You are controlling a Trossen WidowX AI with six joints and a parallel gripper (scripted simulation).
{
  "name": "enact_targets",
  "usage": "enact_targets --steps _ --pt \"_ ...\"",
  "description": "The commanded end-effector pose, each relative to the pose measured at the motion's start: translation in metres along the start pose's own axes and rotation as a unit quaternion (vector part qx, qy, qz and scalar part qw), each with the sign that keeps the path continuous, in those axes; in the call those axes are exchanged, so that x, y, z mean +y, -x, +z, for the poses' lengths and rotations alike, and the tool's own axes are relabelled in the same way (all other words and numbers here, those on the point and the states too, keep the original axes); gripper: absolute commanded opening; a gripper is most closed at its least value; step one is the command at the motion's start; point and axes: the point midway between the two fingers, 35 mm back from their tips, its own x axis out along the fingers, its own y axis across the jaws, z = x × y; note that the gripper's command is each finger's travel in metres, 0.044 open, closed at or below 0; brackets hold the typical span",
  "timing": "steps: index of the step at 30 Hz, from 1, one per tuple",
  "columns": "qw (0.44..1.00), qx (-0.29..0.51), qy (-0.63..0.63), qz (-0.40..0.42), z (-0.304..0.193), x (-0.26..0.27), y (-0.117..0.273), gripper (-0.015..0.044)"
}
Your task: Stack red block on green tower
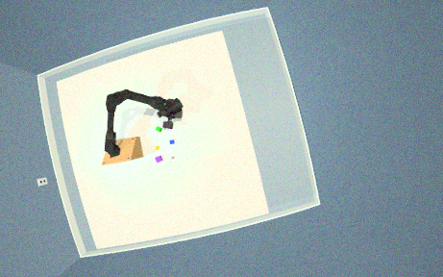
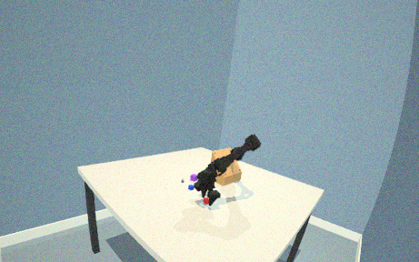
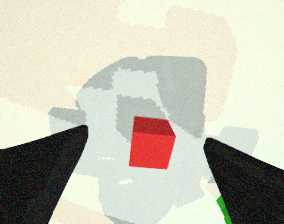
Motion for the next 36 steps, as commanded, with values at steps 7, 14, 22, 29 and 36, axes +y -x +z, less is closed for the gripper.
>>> enact_targets --steps 7,14,22,29,36 --pt "1.0 -0.001 -0.002 -0.001 0.0 -0.001 0.0 0.0414" --pt "1.0 -0.001 -0.002 -0.001 0.0 -0.001 0.0 0.023" --pt "1.0 -0.001 -0.002 -0.001 0.0 -0.001 0.0 0.0079" --pt "1.0 -0.001 -0.002 -0.002 0.0 0.0 0.006 0.0" --pt "1.0 -0.001 -0.002 -0.002 0.0 0.0 0.04 0.0"
